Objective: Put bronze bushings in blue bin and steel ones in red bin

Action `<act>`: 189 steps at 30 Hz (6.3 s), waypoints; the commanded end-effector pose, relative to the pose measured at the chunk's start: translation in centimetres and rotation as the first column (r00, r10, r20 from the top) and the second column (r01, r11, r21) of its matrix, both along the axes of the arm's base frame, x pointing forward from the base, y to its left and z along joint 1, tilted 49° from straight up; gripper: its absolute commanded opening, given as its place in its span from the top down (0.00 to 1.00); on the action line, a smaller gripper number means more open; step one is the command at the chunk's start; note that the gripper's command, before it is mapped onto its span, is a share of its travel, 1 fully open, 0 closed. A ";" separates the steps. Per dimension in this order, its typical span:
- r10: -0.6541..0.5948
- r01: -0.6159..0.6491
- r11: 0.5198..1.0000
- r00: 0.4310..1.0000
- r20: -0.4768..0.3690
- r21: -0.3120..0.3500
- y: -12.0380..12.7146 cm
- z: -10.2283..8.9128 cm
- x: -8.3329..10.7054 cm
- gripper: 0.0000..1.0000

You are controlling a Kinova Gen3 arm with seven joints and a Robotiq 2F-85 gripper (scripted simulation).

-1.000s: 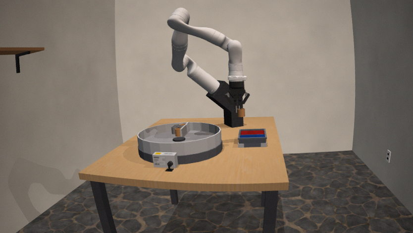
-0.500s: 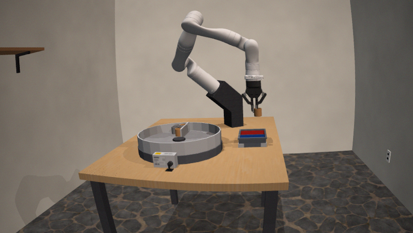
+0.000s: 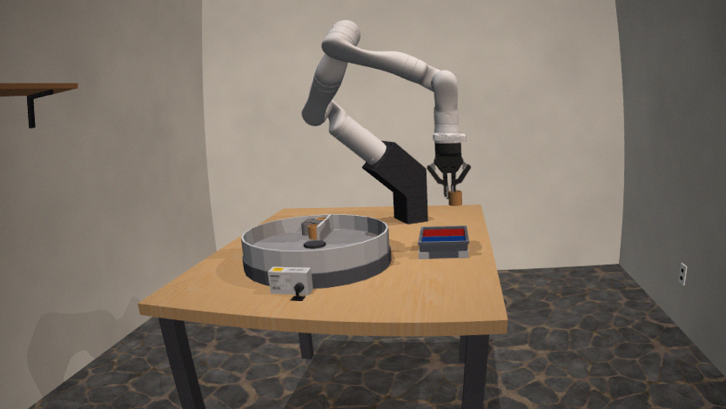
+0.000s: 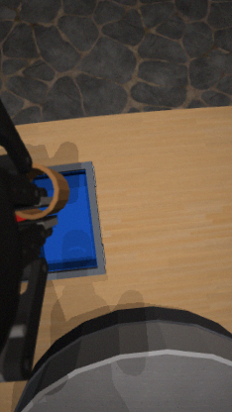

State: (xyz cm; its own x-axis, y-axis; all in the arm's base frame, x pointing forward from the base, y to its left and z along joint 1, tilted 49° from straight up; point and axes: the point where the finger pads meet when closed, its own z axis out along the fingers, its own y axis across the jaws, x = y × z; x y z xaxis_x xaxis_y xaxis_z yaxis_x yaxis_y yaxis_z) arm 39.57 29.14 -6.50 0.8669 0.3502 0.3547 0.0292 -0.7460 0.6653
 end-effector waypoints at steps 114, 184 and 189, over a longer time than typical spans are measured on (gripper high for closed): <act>-0.001 0.001 1.000 1.000 -0.007 -0.002 -5.3 -6.3 4.6 1.00; -0.001 0.001 1.000 1.000 -0.007 -0.002 -7.4 -8.8 6.1 1.00; -0.001 0.001 1.000 1.000 -0.007 -0.002 -7.4 -8.8 6.1 1.00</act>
State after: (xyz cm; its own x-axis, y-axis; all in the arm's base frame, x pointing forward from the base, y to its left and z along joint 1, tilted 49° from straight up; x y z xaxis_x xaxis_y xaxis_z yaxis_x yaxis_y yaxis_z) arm 45.32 21.51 -15.21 0.8734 0.3489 0.3398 0.0341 -0.7398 0.6720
